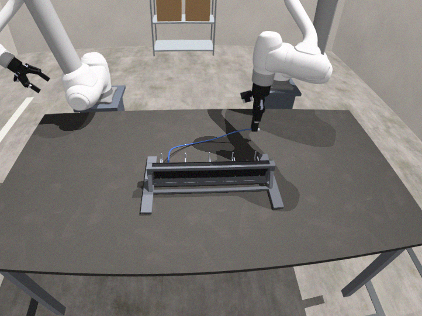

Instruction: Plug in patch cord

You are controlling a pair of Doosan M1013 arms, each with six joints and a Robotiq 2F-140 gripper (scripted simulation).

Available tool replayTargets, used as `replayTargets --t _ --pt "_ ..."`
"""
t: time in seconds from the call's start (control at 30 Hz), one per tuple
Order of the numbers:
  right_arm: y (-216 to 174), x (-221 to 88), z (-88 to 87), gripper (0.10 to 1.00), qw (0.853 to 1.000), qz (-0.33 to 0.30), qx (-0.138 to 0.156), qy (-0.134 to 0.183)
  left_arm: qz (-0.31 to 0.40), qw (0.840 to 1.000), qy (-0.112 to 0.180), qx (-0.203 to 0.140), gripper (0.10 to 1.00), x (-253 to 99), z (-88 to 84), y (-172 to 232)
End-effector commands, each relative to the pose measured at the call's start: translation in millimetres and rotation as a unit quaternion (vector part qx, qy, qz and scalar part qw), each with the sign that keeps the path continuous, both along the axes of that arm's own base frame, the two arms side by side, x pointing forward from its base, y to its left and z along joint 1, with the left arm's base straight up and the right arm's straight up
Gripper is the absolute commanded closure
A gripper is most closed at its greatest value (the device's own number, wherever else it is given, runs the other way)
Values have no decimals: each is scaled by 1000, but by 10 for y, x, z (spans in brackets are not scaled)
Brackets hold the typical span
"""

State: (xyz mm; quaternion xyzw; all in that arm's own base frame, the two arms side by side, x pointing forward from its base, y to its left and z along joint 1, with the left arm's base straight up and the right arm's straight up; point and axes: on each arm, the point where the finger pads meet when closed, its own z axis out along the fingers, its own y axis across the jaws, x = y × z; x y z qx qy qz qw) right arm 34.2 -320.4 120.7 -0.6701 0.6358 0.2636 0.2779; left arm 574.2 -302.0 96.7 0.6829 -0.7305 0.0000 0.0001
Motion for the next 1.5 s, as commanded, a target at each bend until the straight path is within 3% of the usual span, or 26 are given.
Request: replayTargets --t 0.0,1.47 --pt "-2 1 3 98 1000 0 0 0 0 1000 -1 0 999 5 9 -1" --pt "-2 1 3 98 1000 0 0 0 -13 1000 2 3 999 29 14 -33"
